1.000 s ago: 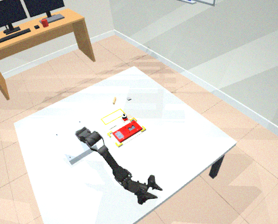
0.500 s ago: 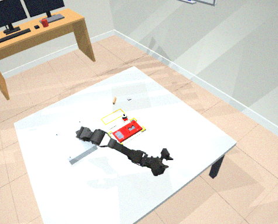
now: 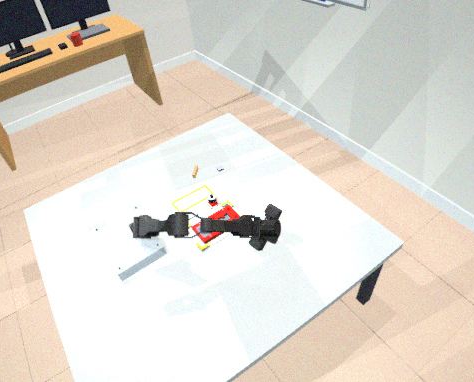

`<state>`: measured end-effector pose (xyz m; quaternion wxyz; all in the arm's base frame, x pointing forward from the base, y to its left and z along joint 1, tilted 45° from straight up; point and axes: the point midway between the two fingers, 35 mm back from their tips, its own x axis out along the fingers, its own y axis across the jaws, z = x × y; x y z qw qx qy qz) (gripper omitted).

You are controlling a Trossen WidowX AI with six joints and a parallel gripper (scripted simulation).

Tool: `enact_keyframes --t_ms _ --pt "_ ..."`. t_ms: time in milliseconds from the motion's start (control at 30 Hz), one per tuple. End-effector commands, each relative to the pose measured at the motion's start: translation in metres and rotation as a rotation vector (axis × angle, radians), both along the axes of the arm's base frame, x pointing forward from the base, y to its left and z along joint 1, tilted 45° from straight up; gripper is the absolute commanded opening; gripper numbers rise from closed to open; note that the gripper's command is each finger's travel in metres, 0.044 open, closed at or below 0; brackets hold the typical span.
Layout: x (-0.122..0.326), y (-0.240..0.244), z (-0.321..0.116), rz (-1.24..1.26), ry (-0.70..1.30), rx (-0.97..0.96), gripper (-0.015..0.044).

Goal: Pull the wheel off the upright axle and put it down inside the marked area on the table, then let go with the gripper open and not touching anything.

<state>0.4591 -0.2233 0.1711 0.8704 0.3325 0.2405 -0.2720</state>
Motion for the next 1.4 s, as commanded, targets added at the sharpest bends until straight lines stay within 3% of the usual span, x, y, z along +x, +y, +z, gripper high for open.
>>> enact_keyframes --t_ms 0,367,700,1200,1367 --pt "0.005 0.046 -0.04 0.066 0.158 -0.008 0.03" --pt "-0.028 0.181 -0.14 0.259 0.702 -0.191 0.03" --pt "-0.104 0.281 -0.178 0.516 1.178 -0.742 0.03" --pt "-0.101 0.282 -0.173 0.533 1.2 -0.788 0.03" --pt "-0.097 0.266 -0.19 0.534 1.199 -0.788 0.03"
